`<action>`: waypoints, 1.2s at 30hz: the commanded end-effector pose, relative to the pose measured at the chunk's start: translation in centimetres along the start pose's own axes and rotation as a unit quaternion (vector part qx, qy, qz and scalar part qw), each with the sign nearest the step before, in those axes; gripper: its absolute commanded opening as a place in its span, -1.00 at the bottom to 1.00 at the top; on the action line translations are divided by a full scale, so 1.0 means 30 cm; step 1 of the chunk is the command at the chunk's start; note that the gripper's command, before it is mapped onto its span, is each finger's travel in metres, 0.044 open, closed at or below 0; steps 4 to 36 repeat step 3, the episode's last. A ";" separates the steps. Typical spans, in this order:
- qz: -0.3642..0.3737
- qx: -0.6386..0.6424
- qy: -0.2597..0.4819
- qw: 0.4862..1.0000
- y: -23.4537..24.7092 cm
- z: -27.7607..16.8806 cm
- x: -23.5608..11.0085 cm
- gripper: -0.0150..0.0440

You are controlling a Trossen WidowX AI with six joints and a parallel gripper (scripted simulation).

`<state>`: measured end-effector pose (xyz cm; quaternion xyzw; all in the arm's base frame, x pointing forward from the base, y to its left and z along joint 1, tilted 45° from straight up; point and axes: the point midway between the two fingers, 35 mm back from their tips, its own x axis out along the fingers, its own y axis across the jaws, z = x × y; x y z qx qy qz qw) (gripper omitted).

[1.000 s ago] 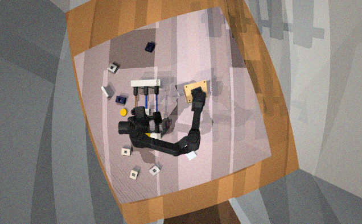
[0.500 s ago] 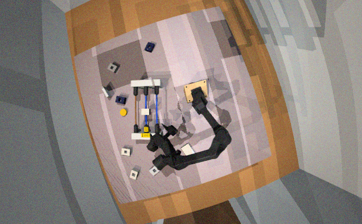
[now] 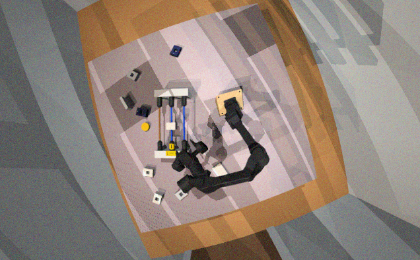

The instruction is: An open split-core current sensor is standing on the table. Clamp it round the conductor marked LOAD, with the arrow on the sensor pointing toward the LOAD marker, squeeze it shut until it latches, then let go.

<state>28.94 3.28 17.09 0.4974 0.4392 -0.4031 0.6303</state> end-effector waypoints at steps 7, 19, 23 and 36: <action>-0.020 0.012 0.029 0.999 0.007 0.011 0.026 1.00; -0.020 0.012 0.029 0.999 0.007 0.011 0.026 1.00; -0.020 0.012 0.029 0.999 0.007 0.011 0.026 1.00; -0.020 0.012 0.029 0.999 0.007 0.011 0.026 1.00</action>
